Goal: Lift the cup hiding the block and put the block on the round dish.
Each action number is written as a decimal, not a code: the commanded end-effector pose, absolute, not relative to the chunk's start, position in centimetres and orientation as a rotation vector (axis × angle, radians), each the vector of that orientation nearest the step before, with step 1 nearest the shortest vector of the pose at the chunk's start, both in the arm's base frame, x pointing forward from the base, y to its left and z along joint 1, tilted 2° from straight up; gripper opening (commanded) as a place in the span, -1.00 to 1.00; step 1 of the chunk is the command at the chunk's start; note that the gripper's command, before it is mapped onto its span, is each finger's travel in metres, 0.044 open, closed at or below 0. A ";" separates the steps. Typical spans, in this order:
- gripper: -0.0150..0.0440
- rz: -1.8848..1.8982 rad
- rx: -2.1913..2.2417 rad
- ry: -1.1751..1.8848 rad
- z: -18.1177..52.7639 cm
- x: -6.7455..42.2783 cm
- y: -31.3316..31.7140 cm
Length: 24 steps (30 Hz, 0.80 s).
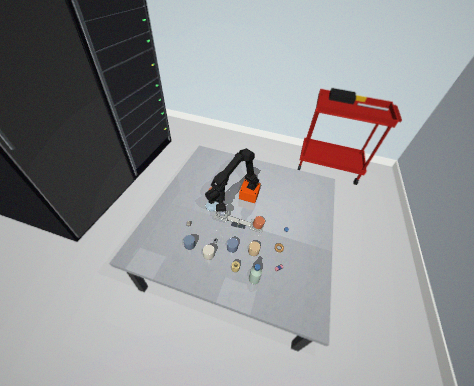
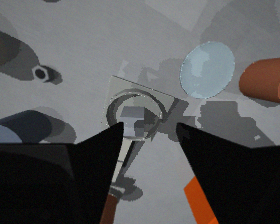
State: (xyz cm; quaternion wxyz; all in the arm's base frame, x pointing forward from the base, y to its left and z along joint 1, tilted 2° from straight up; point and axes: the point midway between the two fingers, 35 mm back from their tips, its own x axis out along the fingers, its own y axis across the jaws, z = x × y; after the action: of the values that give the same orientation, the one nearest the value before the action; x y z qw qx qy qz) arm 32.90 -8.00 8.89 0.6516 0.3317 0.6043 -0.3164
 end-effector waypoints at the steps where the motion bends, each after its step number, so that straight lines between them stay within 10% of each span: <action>1: 0.39 -0.712 0.738 1.376 9.5 33.6 -5.9; 24: 0.39 -0.712 0.738 1.376 5.8 33.9 -5.9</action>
State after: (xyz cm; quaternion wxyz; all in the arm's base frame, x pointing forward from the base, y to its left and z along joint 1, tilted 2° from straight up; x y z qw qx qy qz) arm 34.04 -5.90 6.53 0.6562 0.3257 0.6056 -0.3107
